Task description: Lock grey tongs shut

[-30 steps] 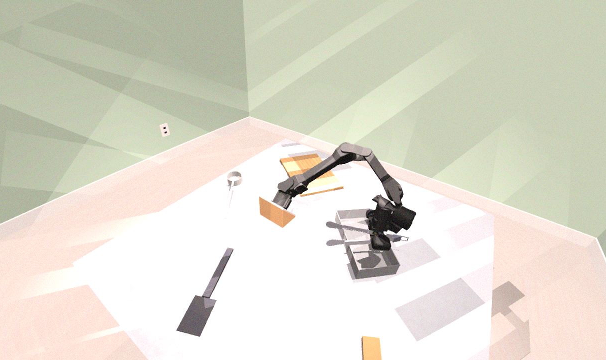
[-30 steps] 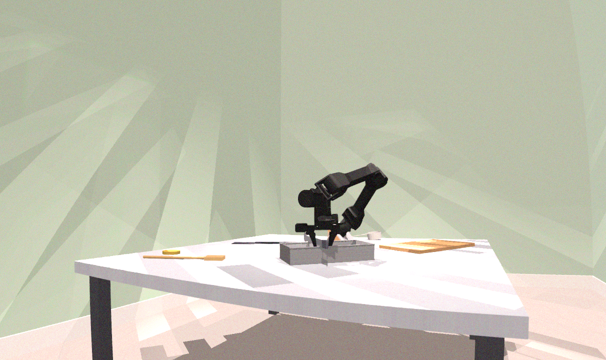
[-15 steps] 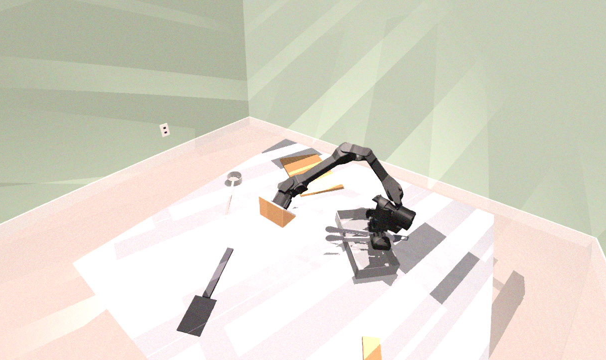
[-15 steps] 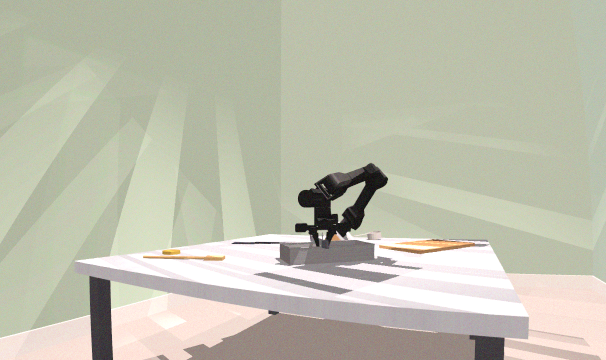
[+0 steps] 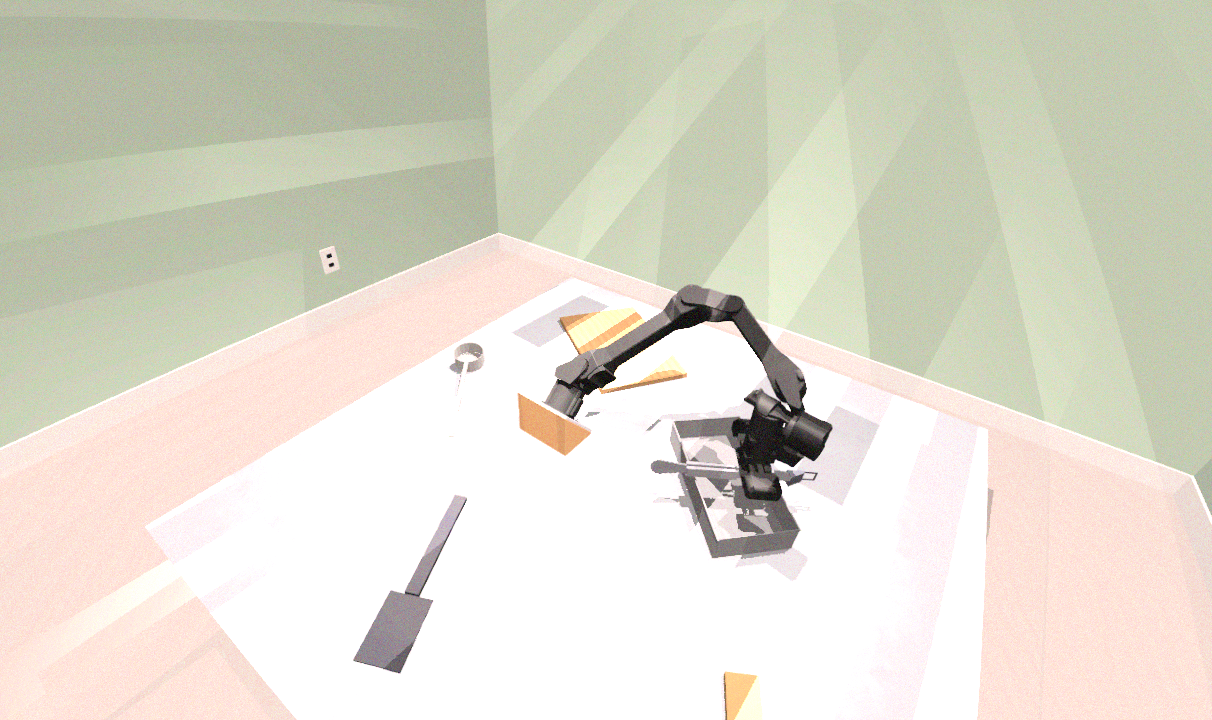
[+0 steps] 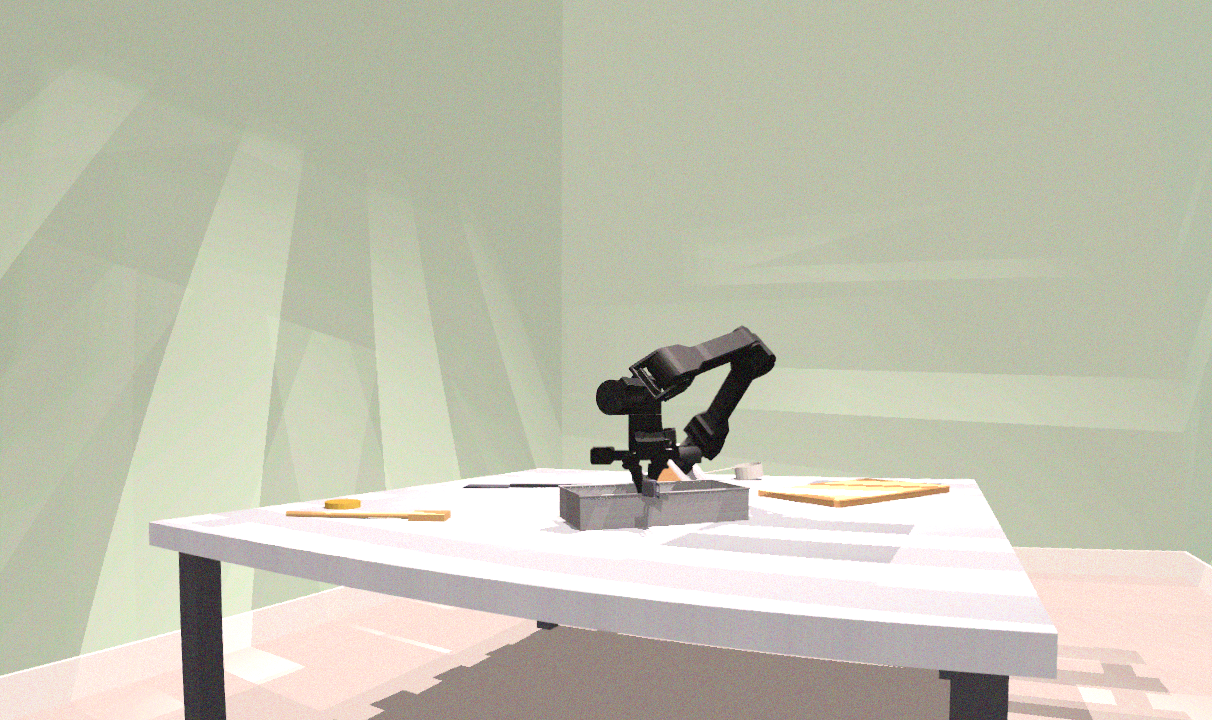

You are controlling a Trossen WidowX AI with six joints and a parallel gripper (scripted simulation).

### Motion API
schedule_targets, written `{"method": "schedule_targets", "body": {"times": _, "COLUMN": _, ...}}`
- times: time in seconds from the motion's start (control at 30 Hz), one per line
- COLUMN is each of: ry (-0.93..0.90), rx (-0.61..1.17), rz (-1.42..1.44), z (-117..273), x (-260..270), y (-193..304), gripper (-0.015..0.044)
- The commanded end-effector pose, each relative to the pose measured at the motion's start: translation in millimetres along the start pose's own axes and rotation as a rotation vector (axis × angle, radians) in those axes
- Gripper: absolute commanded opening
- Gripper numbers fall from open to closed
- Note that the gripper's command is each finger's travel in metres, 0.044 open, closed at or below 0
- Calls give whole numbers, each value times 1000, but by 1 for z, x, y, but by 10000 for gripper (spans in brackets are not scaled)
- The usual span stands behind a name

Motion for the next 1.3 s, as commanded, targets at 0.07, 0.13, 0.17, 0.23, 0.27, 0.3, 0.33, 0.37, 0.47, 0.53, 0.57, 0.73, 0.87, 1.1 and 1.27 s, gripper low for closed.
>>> {"method": "schedule_targets", "body": {"times": 0.07, "ry": 0, "rx": -1, "rz": 1, "z": 0, "x": 0, "y": 0, "gripper": -150}}
{"method": "schedule_targets", "body": {"times": 0.13, "ry": 0, "rx": -1, "rz": 1, "z": 0, "x": 0, "y": 0, "gripper": -150}}
{"method": "schedule_targets", "body": {"times": 0.17, "ry": 1, "rx": -2, "rz": 0, "z": 3, "x": 0, "y": 0, "gripper": -150}}
{"method": "schedule_targets", "body": {"times": 0.23, "ry": 8, "rx": -8, "rz": -7, "z": 17, "x": -2, "y": -1, "gripper": -150}}
{"method": "schedule_targets", "body": {"times": 0.27, "ry": 13, "rx": -13, "rz": -12, "z": 28, "x": -2, "y": -2, "gripper": -150}}
{"method": "schedule_targets", "body": {"times": 0.3, "ry": 19, "rx": -19, "rz": -18, "z": 40, "x": -3, "y": -2, "gripper": -150}}
{"method": "schedule_targets", "body": {"times": 0.33, "ry": 25, "rx": -25, "rz": -24, "z": 54, "x": -3, "y": -2, "gripper": -150}}
{"method": "schedule_targets", "body": {"times": 0.37, "ry": 32, "rx": -32, "rz": -31, "z": 70, "x": -2, "y": -1, "gripper": -150}}
{"method": "schedule_targets", "body": {"times": 0.47, "ry": 50, "rx": -53, "rz": -54, "z": 116, "x": 2, "y": 5, "gripper": -150}}
{"method": "schedule_targets", "body": {"times": 0.53, "ry": 54, "rx": -59, "rz": -60, "z": 128, "x": 4, "y": 7, "gripper": -150}}
{"method": "schedule_targets", "body": {"times": 0.57, "ry": 54, "rx": -59, "rz": -60, "z": 128, "x": 4, "y": 7, "gripper": -150}}
{"method": "schedule_targets", "body": {"times": 0.73, "ry": 54, "rx": -59, "rz": -60, "z": 128, "x": 4, "y": 7, "gripper": -150}}
{"method": "schedule_targets", "body": {"times": 0.87, "ry": 54, "rx": -59, "rz": -60, "z": 128, "x": 4, "y": 7, "gripper": -150}}
{"method": "schedule_targets", "body": {"times": 1.1, "ry": 50, "rx": -56, "rz": -79, "z": 124, "x": 15, "y": 3, "gripper": -150}}
{"method": "schedule_targets", "body": {"times": 1.27, "ry": 60, "rx": -54, "rz": -120, "z": 125, "x": 46, "y": -6, "gripper": -150}}
Point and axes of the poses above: the point midway between the two fingers, 35 mm back from their tips, its own z axis back along the fingers, its own x axis across the jaws, y = z × x, the point moved 7 cm from there along z, back along the fingers, and after that the axes turned 1 degree about z, right-handed, at the moved point
